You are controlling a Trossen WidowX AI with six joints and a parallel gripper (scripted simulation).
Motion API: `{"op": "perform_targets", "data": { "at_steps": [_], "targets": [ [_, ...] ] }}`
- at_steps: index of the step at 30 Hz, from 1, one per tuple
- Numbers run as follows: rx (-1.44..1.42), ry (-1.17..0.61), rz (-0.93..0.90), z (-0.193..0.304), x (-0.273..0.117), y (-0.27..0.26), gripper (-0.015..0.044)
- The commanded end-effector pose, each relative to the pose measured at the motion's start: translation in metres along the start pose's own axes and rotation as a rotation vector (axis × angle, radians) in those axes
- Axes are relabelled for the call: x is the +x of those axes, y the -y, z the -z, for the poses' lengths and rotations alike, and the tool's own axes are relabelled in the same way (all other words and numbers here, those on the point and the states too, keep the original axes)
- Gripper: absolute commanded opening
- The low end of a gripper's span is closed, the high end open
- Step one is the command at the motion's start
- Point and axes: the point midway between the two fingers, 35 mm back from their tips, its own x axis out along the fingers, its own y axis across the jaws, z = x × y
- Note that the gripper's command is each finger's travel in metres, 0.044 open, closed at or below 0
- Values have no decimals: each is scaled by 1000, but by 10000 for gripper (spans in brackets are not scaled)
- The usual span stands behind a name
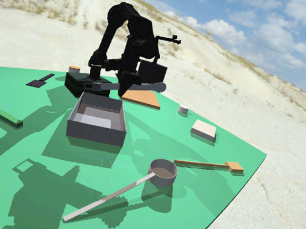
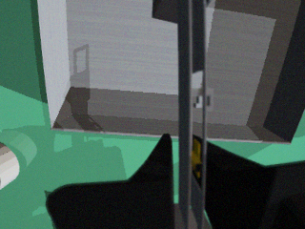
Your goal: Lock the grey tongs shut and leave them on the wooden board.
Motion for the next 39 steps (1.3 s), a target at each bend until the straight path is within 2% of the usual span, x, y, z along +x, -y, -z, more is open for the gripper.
{"op": "perform_targets", "data": {
  "at_steps": [1,18,39],
  "targets": [
    [-47,-10,-2,28,-2,8,-150],
    [-221,-19,-5,128,-5,55,-150],
    [-419,-28,-1,227,-7,148,-150]
  ]
}}
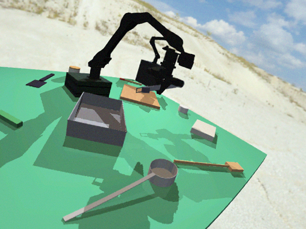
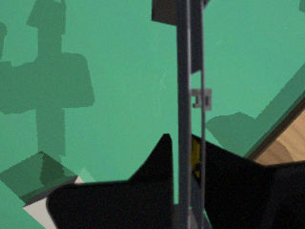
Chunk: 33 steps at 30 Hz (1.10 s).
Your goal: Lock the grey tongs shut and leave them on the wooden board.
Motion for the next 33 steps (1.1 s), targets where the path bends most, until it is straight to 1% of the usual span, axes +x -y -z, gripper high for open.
{"op": "perform_targets", "data": {
  "at_steps": [1,8,12,23,33],
  "targets": [
    [-35,-8,2,24,-1,14,-150],
    [-57,-9,2,36,-1,22,-150],
    [-92,-11,1,53,-1,34,-150],
    [-225,-20,-2,105,-3,83,-150],
    [-332,-24,3,142,-4,133,-150]
  ]
}}
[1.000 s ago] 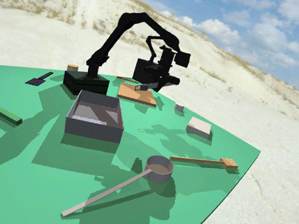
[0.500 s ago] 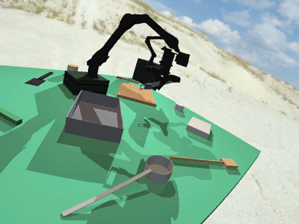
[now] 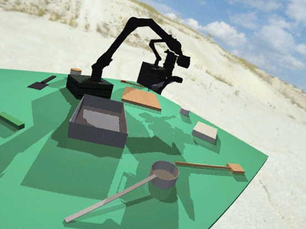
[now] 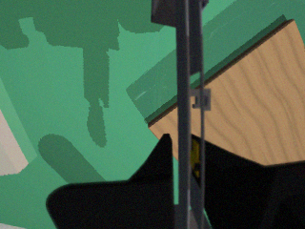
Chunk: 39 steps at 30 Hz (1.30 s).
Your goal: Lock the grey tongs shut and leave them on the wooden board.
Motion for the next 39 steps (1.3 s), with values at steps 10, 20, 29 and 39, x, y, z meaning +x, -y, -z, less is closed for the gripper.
{"op": "perform_targets", "data": {
  "at_steps": [10,20,29,39],
  "targets": [
    [-138,-11,0,60,-3,58,-150],
    [-232,-16,7,96,-3,110,-150],
    [-316,-17,15,121,-4,161,-150],
    [-334,-30,21,127,-3,176,-150]
  ]
}}
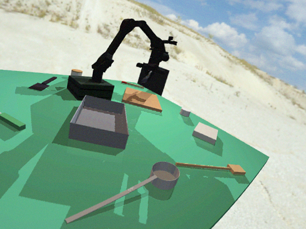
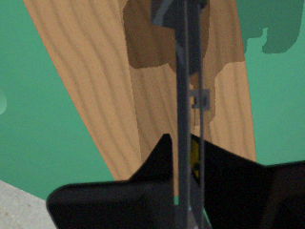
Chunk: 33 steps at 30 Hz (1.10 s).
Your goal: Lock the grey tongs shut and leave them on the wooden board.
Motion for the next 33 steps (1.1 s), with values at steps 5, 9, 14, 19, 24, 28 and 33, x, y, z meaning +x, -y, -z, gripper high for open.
{"op": "perform_targets", "data": {
  "at_steps": [5,9,14,19,24,28,33],
  "targets": [
    [38,-104,18,3,5,-3,-150],
    [68,-208,32,6,9,-7,-150],
    [97,-337,44,8,12,-11,-150],
    [105,-461,48,8,13,-15,-150],
    [118,-587,51,6,11,-18,-150],
    [120,-687,50,4,8,-20,-150],
    [115,-808,45,0,3,-20,-150]
  ]
}}
